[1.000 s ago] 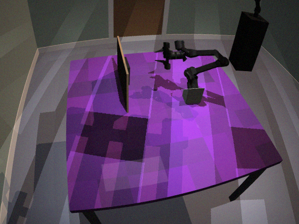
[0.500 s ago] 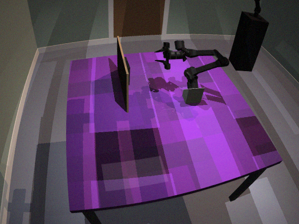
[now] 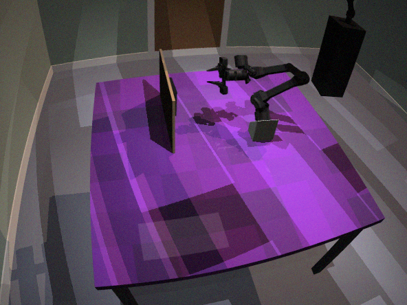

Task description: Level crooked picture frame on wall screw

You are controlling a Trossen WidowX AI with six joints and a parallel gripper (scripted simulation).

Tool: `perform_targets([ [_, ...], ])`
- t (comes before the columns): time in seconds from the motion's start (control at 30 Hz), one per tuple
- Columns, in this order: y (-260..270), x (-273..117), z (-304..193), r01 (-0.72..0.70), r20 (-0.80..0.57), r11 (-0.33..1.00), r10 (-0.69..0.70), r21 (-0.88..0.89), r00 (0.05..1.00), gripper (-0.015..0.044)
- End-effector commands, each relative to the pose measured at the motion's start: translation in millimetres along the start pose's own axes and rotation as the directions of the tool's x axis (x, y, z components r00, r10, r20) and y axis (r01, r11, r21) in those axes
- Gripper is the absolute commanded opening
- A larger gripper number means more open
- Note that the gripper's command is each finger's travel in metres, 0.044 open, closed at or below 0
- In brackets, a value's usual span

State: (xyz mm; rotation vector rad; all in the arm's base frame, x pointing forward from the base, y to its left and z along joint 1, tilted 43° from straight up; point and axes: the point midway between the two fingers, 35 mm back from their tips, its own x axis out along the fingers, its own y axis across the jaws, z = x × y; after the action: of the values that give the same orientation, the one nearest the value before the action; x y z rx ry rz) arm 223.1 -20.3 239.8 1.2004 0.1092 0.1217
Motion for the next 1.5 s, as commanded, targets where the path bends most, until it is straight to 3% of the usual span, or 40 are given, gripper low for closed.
perform_targets([
  [0.0, -14.1, 24.1, 4.5, 0.015, -0.005, 0.997, -0.016, -0.078, 1.0, 0.026],
  [0.27, -31.9, 62.6, 2.9, 0.005, -0.004, 0.973, -0.006, -0.23, 1.0, 0.026],
  [0.8, -33.9, 63.8, -3.0, 0.006, -0.004, 0.973, -0.007, -0.23, 1.0, 0.026],
  [1.2, -34.7, 139.1, -3.6, 0.003, -0.003, 0.974, -0.004, -0.229, 1.0, 0.026],
  [1.47, -34.9, 140.4, -3.9, 0.003, -0.003, 0.974, -0.004, -0.228, 1.0, 0.026],
])
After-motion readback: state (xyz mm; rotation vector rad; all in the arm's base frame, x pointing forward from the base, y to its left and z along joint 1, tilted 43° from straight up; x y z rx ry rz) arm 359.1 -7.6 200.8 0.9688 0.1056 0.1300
